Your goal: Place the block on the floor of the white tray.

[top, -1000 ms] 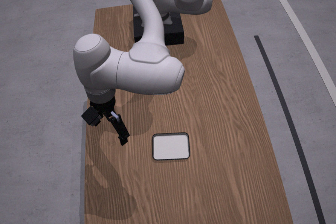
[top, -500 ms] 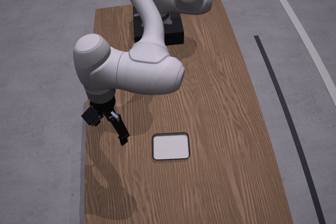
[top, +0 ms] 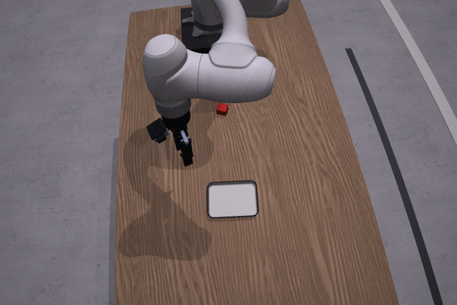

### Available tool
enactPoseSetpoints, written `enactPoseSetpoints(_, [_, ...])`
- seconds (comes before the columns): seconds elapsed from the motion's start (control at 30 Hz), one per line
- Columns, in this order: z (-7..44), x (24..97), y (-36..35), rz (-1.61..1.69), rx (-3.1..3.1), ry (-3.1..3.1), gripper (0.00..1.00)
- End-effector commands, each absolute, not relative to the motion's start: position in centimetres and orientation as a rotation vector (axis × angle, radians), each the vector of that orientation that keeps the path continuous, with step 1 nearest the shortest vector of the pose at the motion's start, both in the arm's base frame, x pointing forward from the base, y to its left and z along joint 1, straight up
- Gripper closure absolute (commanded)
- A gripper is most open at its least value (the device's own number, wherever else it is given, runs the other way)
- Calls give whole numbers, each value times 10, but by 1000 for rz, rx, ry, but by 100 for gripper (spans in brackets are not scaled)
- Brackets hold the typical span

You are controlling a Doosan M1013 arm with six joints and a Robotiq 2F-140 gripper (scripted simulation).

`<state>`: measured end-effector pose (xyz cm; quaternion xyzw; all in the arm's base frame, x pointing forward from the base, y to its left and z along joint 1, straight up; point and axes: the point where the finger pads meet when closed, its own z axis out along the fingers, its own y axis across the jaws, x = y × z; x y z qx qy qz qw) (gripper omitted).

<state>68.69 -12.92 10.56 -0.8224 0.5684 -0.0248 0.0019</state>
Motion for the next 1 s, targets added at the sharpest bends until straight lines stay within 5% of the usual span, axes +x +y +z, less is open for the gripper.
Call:
enactPoseSetpoints(0.0, [82,634,-91,-90,-2397,2010,57])
enactPoseSetpoints(0.53, [-3,419,2,-5,-1827,2549,57])
enactPoseSetpoints(0.97, [-5,412,4,-2,-1795,2569,57])
